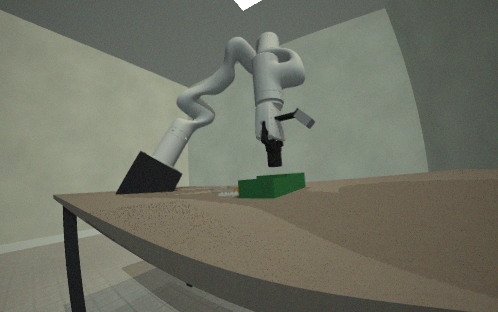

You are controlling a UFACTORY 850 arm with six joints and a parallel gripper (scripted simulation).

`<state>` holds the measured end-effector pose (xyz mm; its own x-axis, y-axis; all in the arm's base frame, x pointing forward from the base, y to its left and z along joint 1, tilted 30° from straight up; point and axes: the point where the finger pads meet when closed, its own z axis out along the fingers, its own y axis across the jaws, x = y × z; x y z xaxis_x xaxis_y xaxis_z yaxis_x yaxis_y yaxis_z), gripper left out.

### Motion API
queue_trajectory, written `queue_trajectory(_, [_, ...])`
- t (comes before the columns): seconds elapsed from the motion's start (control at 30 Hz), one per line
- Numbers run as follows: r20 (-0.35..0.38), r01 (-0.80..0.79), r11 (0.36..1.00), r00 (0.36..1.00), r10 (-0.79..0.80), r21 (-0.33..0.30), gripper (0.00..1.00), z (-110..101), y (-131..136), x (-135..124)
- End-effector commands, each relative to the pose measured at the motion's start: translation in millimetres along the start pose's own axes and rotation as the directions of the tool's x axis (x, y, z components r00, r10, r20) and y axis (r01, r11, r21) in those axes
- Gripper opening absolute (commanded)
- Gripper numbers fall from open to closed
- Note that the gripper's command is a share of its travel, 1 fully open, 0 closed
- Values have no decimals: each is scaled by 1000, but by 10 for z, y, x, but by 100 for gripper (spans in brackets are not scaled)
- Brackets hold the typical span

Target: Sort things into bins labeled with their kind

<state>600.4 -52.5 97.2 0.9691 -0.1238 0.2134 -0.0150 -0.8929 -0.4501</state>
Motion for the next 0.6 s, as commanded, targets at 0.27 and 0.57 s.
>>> queue_trajectory(0.27, [-1, 0, 1000, 1000, 0, 0, 7, -81, -201, -5])
queue_trajectory(0.57, [-1, 0, 1000, 1000, 0, 0, 7, -81, -650, -33])
